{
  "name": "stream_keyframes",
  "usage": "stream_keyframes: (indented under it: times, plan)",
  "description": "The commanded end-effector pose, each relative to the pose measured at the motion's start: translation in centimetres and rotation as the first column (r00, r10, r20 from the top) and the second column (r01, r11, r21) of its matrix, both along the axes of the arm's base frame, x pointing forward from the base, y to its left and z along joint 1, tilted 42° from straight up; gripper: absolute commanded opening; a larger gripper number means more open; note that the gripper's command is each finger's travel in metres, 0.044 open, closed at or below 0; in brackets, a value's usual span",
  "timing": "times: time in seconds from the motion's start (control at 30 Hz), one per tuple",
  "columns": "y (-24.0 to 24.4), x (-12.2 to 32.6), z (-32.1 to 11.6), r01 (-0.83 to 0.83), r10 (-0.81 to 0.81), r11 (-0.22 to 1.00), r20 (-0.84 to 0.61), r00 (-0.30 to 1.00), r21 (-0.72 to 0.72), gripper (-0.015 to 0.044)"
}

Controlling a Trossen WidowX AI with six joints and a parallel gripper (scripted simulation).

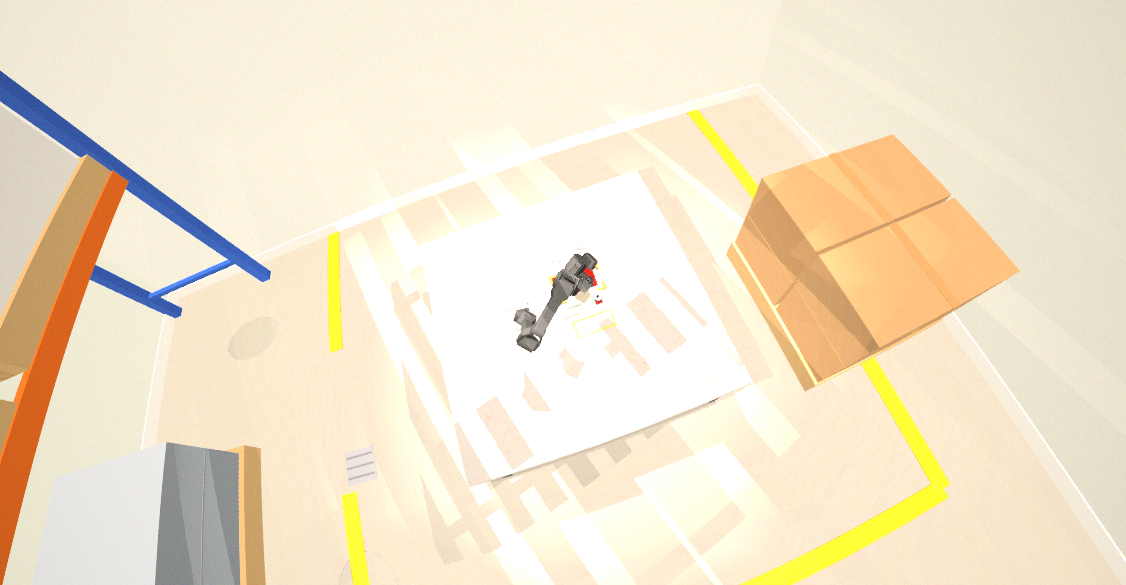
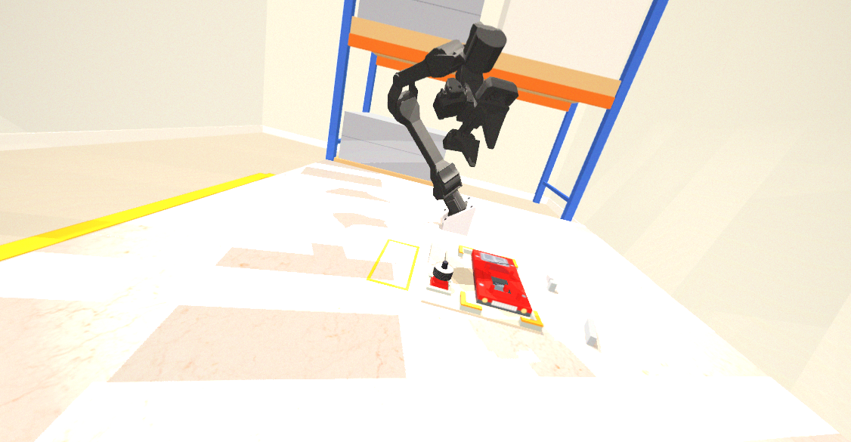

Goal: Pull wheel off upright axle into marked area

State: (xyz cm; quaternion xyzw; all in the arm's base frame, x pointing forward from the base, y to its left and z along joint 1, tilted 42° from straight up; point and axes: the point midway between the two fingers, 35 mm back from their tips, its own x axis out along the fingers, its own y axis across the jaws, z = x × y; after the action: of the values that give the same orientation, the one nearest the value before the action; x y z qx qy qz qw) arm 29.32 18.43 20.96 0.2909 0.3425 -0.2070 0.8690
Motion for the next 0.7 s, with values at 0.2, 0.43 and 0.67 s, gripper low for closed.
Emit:
stream_keyframes:
  times: [0.2, 0.43, 0.67]
  plan:
    - [-7.3, 4.7, -8.4, -0.511, 0.097, 0.711, -0.652, 0.752, -0.483, 0.03]
    - [-10.3, 5.6, -10.8, -0.724, 0.049, 0.561, -0.857, 0.513, -0.402, 0.03]
    - [-10.3, 5.6, -10.8, -0.724, 0.049, 0.561, -0.857, 0.513, -0.402, 0.03]
